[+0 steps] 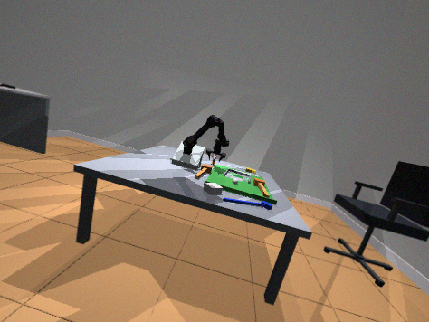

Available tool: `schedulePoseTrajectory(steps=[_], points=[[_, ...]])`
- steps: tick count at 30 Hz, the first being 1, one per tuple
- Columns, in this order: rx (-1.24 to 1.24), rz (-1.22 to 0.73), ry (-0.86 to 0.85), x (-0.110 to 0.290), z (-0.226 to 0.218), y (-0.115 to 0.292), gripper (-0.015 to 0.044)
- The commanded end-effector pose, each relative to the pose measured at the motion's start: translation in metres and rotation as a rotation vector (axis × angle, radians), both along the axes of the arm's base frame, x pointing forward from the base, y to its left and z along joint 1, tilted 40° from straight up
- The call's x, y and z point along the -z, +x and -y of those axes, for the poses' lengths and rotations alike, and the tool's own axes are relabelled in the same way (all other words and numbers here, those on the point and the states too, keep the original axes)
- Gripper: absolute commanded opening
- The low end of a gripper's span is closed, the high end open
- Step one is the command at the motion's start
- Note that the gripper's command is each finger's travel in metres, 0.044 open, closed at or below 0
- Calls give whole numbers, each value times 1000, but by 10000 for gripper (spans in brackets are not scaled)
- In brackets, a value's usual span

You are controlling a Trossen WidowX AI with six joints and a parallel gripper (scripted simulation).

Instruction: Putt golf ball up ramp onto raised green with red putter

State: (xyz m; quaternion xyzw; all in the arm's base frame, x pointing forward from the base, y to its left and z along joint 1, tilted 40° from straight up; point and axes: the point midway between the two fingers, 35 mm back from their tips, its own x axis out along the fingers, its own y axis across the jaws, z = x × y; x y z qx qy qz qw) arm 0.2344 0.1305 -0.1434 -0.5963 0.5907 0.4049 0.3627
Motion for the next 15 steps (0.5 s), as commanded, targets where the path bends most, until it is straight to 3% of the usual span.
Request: schedulePoseTrajectory(steps=[1, 15], points=[[-8, 5, 0, 3, 2, 1, 440], [-8, 5, -1, 18, 15, 1, 440]])
